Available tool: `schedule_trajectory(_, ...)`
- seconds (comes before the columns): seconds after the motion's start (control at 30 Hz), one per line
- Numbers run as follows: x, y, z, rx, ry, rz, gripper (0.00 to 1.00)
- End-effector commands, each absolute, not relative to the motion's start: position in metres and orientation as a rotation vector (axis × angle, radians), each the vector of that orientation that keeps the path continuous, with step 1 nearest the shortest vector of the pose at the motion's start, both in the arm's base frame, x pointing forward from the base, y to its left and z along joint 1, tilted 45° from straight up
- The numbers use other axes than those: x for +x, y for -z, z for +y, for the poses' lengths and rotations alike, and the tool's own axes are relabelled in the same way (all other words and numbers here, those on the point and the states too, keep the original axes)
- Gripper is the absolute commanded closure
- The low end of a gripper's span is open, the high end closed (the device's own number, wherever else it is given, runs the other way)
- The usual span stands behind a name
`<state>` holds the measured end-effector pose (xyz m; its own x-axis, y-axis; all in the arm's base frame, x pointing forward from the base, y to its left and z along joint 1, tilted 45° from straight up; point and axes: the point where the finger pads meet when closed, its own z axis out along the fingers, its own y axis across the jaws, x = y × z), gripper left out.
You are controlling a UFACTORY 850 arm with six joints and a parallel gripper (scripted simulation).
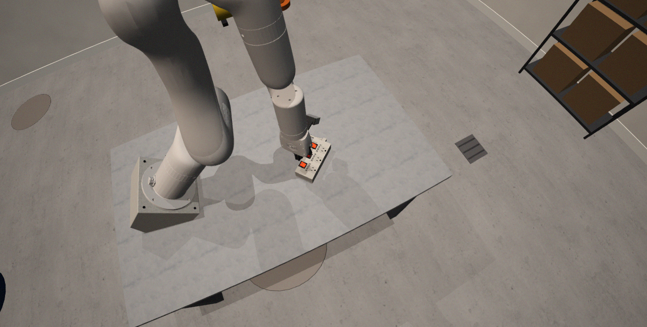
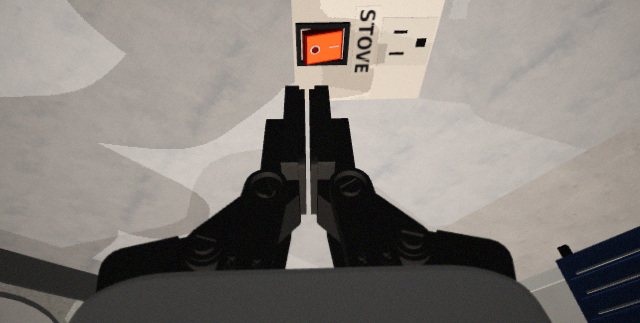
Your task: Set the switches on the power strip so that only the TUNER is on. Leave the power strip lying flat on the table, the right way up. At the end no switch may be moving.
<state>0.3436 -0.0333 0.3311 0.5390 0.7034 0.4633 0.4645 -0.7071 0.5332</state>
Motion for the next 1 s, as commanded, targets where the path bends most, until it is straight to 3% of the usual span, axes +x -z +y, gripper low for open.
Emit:
schedule_trajectory(0.0,0.345,-0.331,-0.034,2.449,-0.992,0.994,1.00)
schedule_trajectory(0.97,0.357,-0.318,-0.035,2.449,-0.993,0.994,1.00)
